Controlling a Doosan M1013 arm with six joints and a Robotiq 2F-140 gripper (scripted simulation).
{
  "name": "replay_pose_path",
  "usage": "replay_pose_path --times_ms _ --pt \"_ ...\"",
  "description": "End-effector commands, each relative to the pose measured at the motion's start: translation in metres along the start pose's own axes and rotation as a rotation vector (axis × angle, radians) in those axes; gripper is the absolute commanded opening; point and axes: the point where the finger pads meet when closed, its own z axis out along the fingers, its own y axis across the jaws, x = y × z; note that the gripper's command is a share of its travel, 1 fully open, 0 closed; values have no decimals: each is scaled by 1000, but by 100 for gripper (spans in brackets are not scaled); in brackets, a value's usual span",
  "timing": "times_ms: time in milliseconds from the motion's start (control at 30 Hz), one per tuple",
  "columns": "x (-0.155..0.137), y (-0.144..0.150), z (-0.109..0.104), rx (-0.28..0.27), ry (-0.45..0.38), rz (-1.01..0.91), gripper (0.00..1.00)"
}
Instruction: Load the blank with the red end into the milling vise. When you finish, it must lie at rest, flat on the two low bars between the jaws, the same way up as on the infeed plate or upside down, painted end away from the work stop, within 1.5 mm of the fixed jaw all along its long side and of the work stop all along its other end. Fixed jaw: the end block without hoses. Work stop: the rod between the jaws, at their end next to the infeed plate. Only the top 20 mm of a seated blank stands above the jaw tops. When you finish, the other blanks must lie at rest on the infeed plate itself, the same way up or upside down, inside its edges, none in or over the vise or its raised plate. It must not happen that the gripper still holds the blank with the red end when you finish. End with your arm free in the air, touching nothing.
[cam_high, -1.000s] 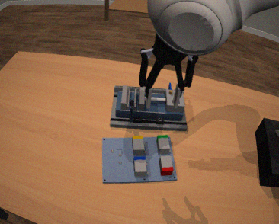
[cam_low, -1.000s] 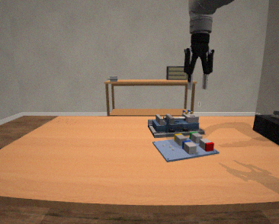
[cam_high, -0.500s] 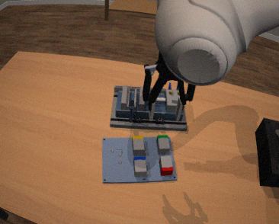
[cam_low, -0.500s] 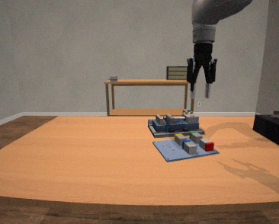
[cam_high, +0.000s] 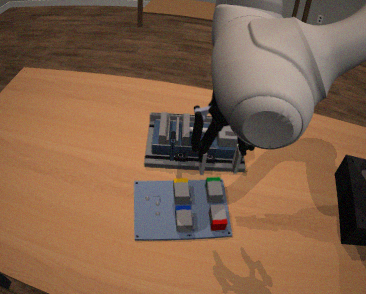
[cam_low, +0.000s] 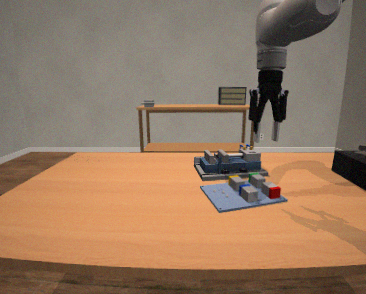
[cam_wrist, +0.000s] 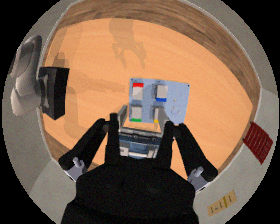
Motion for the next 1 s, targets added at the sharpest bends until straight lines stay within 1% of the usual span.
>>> replay_pose_path --times_ms 0,400,500,967 --pt "2 -2 7 0 0 0 45" --pt "11 -11 45 0 0 0 45" --pt "11 -12 46 0 0 0 45" --pt "24 -25 99 0 0 0 45"
